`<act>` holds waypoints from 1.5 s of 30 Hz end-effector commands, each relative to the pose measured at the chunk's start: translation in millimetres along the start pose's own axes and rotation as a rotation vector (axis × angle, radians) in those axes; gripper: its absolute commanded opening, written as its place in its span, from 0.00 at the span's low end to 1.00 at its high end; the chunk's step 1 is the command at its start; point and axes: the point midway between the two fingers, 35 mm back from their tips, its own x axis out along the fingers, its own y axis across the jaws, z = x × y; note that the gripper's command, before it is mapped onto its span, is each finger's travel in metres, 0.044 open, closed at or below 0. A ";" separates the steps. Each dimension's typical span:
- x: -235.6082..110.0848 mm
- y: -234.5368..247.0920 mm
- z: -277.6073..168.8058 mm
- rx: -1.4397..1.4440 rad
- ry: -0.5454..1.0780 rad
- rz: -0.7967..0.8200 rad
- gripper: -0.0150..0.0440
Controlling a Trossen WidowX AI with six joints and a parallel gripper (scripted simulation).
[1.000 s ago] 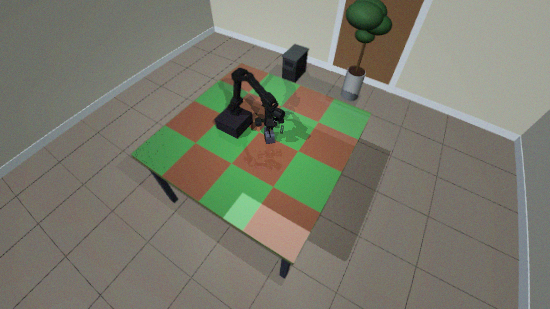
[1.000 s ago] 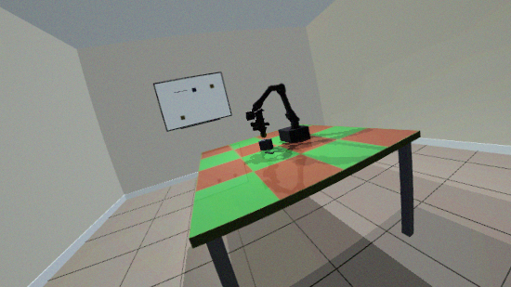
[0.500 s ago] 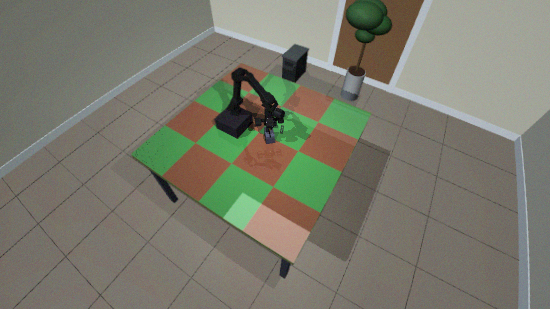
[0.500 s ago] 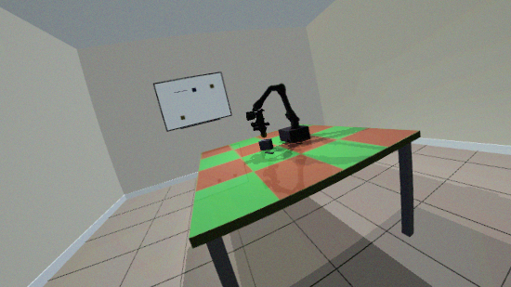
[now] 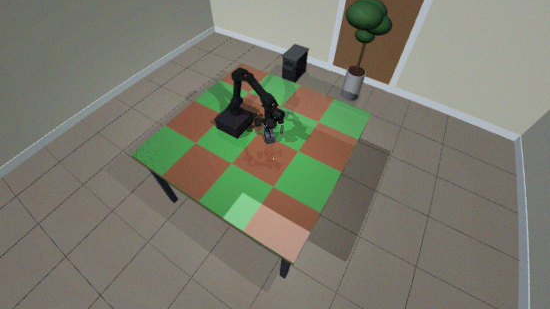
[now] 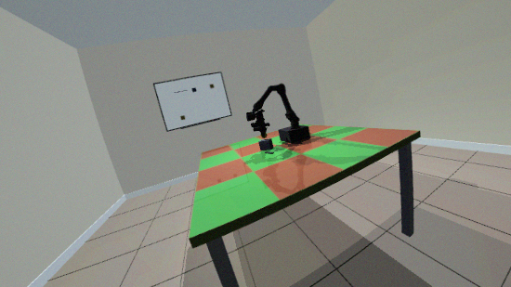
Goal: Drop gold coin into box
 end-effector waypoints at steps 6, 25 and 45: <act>5.1 -2.1 -2.1 0.003 0.004 -0.004 0.25; 14.9 -2.0 -2.0 -0.002 0.004 -0.004 0.25; -1.2 -0.3 -0.3 0.000 0.000 0.000 0.70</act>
